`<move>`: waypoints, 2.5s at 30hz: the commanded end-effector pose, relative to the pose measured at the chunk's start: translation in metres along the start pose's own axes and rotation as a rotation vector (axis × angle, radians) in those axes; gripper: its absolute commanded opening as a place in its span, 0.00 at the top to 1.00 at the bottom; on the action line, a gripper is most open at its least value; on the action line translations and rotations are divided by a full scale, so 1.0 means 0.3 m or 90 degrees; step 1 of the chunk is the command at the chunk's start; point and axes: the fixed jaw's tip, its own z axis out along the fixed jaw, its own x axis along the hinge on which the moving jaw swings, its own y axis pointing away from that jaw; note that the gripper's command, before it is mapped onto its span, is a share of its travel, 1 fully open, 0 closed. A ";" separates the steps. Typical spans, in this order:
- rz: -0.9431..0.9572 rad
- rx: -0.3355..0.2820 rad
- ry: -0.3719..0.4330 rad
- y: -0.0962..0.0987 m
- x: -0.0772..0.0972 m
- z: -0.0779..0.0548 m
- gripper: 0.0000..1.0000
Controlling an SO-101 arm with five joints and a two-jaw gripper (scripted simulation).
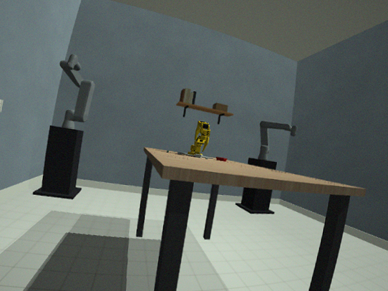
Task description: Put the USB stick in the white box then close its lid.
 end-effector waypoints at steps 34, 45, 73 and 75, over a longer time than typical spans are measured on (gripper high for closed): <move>0.002 -0.007 -0.015 0.013 -0.024 -0.090 0.71; 0.002 -0.007 -0.015 0.013 -0.024 -0.090 0.71; 0.002 -0.007 -0.015 0.017 -0.015 -0.071 0.71; 0.002 -0.007 -0.015 0.017 -0.015 -0.071 0.71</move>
